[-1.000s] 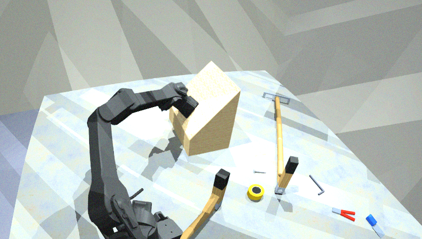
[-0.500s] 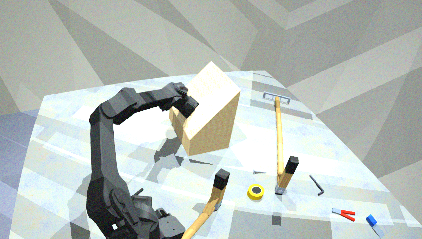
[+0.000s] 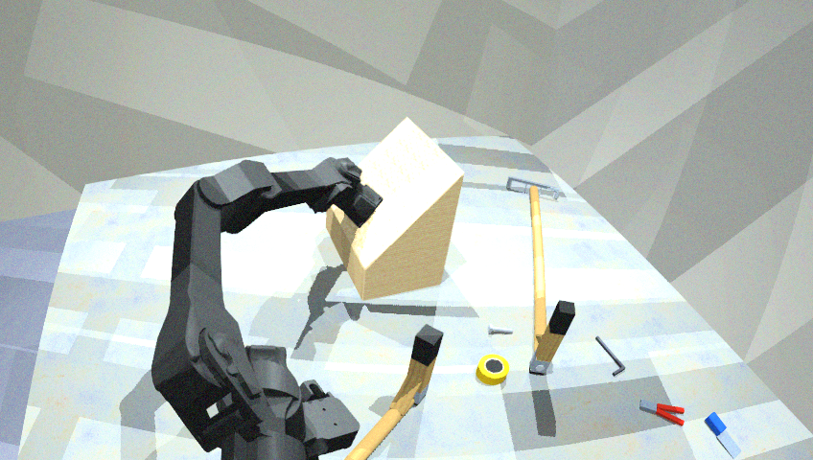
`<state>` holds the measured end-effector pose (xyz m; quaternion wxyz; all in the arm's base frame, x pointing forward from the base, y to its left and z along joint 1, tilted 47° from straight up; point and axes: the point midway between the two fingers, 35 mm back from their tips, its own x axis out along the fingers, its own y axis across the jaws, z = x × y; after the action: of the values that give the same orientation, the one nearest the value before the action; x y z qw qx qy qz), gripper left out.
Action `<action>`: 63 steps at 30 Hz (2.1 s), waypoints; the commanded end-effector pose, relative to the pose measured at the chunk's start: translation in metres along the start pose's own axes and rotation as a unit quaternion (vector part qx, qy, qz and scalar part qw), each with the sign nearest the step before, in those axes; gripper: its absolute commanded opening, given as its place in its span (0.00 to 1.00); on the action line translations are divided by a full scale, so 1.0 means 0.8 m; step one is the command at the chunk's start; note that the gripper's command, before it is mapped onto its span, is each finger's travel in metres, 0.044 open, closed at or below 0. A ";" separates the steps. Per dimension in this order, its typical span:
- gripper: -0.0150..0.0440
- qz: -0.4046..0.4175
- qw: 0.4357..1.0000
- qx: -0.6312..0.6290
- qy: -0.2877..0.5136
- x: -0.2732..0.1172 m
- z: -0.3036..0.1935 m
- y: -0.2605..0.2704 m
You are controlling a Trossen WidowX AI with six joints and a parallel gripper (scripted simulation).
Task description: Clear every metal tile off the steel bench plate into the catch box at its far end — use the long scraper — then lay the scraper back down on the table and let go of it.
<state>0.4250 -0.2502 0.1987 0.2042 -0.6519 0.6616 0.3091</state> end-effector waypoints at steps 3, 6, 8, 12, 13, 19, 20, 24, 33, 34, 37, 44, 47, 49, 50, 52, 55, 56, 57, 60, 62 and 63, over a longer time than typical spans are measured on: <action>0.25 -0.002 0.998 0.063 0.005 -0.008 -0.002 0.003; 0.25 -0.004 0.995 0.100 0.007 -0.012 -0.003 0.004; 0.25 -0.005 0.992 0.124 0.008 -0.015 -0.003 0.005; 0.25 -0.009 0.985 0.173 0.010 -0.020 -0.004 0.006; 0.25 -0.009 0.983 0.185 0.011 -0.021 -0.004 0.007; 0.25 -0.015 0.966 0.257 0.013 -0.028 -0.005 0.009; 0.25 -0.016 0.963 0.269 0.013 -0.030 -0.005 0.009; 0.25 -0.019 0.948 0.316 0.015 -0.035 -0.006 0.011; 0.25 -0.028 0.907 0.419 0.016 -0.046 -0.007 0.015; 0.25 -0.029 0.902 0.430 0.016 -0.047 -0.007 0.015; 0.25 -0.032 0.886 0.463 0.016 -0.051 -0.007 0.016; 0.25 -0.040 0.842 0.538 0.015 -0.059 -0.008 0.019; 0.25 -0.043 0.821 0.568 0.014 -0.062 -0.008 0.021; 0.25 -0.045 0.807 0.588 0.013 -0.065 -0.009 0.022; 0.25 -0.046 0.800 0.598 0.013 -0.066 -0.009 0.022; 0.25 -0.048 0.785 0.618 0.012 -0.068 -0.009 0.023; 0.25 -0.051 0.761 0.646 0.011 -0.072 -0.009 0.025; 0.25 -0.052 0.753 0.656 0.010 -0.073 -0.009 0.025; 0.25 -0.053 0.745 0.665 0.010 -0.074 -0.009 0.026; 0.25 -0.056 0.720 0.692 0.008 -0.078 -0.009 0.027; 0.25 -0.058 0.702 0.709 0.007 -0.080 -0.010 0.028; 0.25 -0.059 0.693 0.718 0.006 -0.081 -0.010 0.029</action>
<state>0.4090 -0.2104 0.2497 0.6098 -0.3697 0.6556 -0.2484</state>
